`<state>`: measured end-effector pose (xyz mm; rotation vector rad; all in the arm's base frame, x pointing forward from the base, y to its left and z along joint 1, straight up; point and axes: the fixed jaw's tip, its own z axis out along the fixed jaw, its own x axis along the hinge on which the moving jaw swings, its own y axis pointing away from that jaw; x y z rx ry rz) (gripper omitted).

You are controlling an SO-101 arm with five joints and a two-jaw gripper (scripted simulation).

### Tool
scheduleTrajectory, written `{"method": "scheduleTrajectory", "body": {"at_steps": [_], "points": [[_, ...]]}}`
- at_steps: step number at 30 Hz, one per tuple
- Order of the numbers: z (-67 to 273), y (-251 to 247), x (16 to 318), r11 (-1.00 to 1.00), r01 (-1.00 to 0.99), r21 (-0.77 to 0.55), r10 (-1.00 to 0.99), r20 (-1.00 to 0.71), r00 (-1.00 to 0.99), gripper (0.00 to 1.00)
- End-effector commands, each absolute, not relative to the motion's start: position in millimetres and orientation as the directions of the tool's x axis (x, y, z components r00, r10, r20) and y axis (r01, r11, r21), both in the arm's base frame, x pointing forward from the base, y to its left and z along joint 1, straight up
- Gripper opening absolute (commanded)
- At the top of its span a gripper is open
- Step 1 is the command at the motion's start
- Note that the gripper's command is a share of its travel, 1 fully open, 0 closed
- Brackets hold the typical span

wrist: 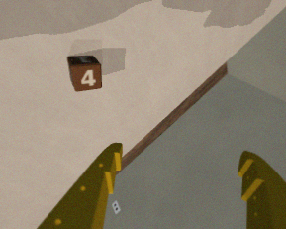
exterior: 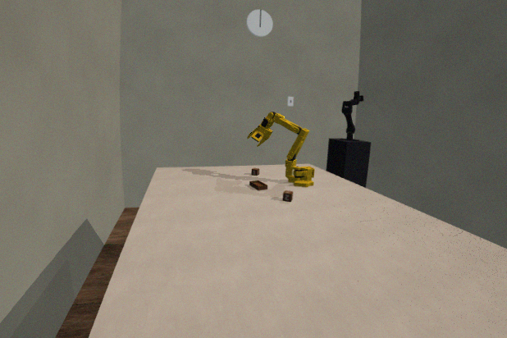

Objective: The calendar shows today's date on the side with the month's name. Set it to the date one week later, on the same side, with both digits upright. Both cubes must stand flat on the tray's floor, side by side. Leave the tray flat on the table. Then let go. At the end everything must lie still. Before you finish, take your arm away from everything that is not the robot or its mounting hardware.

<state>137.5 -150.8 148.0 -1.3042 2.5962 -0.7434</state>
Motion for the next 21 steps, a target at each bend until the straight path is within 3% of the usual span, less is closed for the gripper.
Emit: {"method": "scheduleTrajectory", "body": {"at_steps": [1,21], "points": [[150.9,-160.8,130.2,0.522,-0.685,-0.508,-0.753,0.101,-0.650,0.35],[139.8,-166.8,125.3,0.567,-0.686,-0.456,-0.736,0.093,-0.670,0.35]]}}
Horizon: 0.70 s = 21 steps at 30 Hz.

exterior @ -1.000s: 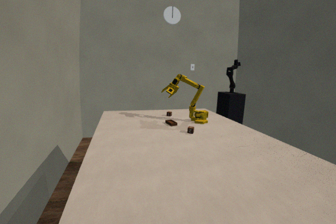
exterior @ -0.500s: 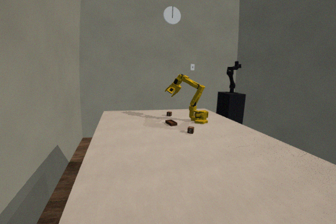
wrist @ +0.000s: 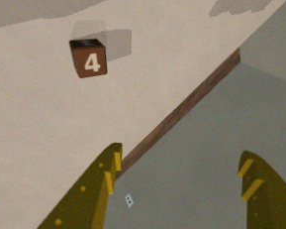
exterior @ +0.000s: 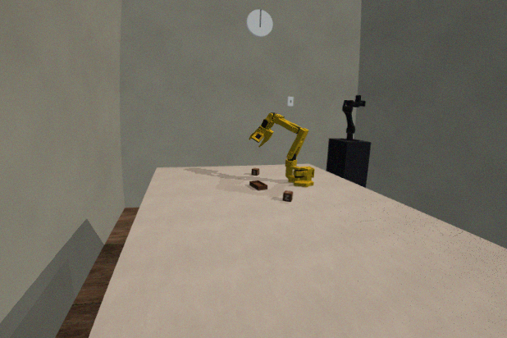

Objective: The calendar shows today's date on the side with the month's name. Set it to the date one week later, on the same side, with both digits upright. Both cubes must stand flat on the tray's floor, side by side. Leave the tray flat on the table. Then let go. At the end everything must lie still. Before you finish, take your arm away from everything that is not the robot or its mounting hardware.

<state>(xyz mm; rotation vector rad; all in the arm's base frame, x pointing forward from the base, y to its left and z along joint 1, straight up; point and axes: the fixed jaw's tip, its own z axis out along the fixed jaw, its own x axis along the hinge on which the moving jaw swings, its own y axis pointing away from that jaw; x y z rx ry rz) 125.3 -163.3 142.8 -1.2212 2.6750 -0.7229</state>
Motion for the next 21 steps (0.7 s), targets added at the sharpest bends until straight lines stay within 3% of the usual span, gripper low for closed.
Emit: {"method": "scheduleTrajectory", "body": {"at_steps": [1,16,21], "points": [[136.1,-167.1,125.6,0.574,-0.692,-0.438,-0.738,0.089,-0.669,0.35],[72.5,-162.9,122.3,0.652,-0.751,-0.103,-0.754,0.021,-0.657,0.35],[62.8,-160.6,120.6,0.655,-0.754,-0.048,-0.754,0.010,-0.657,0.35]]}}
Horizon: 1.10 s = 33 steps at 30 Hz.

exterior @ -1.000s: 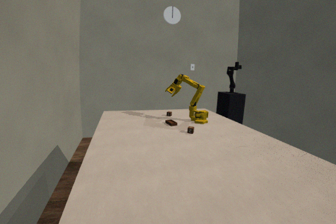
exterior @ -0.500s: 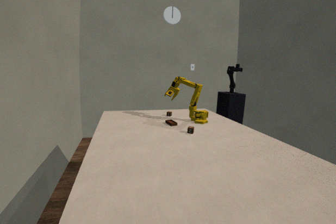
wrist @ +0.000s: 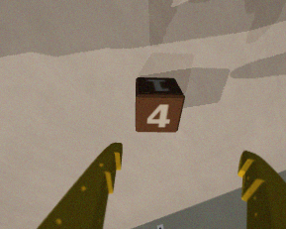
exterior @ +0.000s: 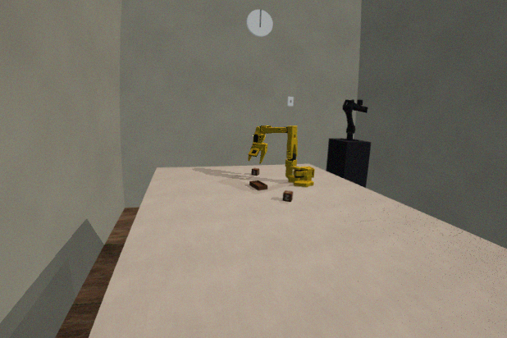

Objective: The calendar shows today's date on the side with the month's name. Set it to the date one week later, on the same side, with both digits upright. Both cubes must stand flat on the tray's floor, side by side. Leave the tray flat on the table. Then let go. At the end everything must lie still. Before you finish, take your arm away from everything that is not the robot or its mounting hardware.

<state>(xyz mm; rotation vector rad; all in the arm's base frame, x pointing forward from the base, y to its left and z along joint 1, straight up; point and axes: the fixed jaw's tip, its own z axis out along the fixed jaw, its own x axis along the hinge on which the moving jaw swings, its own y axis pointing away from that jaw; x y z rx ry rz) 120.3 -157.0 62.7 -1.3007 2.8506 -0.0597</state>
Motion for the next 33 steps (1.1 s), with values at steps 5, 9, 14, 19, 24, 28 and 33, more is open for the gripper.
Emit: {"method": "scheduleTrajectory", "body": {"at_steps": [5,9,14,19,24,28,33], "points": [[62.0,-160.4,120.4,0.656,-0.754,-0.044,-0.754,0.009,-0.657,0.35],[62.0,-160.4,120.4,0.656,-0.754,-0.044,-0.754,0.009,-0.657,0.35],[62.0,-160.4,120.4,0.656,-0.754,-0.044,-0.754,0.009,-0.657,0.35],[62.0,-160.4,120.4,0.656,-0.754,-0.044,-0.754,0.009,-0.657,0.35],[59.7,-160.5,115.2,0.659,-0.751,-0.027,-0.752,0.006,-0.660,0.35],[59.7,-160.5,115.2,0.659,-0.751,-0.027,-0.752,0.006,-0.660,0.35],[59.7,-160.5,115.2,0.659,-0.751,-0.027,-0.752,0.006,-0.660,0.35]]}}
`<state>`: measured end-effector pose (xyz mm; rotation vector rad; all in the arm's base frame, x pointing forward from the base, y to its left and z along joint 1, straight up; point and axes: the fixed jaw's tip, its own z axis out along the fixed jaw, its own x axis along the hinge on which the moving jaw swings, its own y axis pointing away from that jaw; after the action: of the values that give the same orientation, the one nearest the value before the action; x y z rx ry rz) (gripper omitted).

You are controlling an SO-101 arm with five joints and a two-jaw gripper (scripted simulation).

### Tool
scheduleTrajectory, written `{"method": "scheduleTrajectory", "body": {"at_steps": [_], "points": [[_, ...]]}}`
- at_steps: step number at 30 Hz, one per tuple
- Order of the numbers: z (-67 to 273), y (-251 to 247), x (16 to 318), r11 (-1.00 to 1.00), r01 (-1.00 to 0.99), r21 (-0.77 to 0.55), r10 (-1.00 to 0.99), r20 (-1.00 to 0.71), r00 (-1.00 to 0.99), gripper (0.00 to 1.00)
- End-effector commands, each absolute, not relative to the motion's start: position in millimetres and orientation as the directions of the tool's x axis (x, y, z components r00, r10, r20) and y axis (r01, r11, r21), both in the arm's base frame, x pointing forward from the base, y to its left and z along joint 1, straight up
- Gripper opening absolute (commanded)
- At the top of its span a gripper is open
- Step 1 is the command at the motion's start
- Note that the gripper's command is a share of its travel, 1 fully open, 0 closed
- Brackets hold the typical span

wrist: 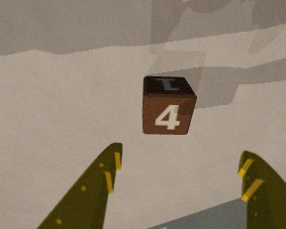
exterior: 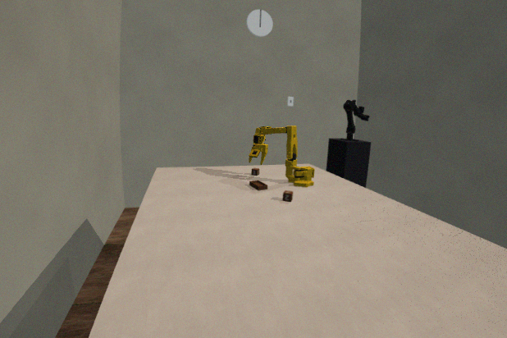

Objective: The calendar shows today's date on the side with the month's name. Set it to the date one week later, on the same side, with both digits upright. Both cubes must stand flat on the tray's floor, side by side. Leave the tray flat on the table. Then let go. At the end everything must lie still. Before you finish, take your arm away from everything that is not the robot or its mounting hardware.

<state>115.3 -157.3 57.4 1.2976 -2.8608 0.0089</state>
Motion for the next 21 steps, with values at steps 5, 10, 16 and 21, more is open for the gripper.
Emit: {"method": "scheduleTrajectory", "body": {"at_steps": [5,10,16,21], "points": [[59.7,-160.5,115.2,0.659,-0.751,-0.027,-0.752,0.006,-0.660,0.35],[59.5,-160.5,115.2,0.659,-0.751,-0.027,-0.752,0.006,-0.660,0.35],[56.6,-160.8,115.4,0.659,-0.751,-0.027,-0.752,0.006,-0.660,0.35],[51.2,-161.3,115.8,0.659,-0.751,-0.027,-0.752,0.006,-0.660,0.35]]}}
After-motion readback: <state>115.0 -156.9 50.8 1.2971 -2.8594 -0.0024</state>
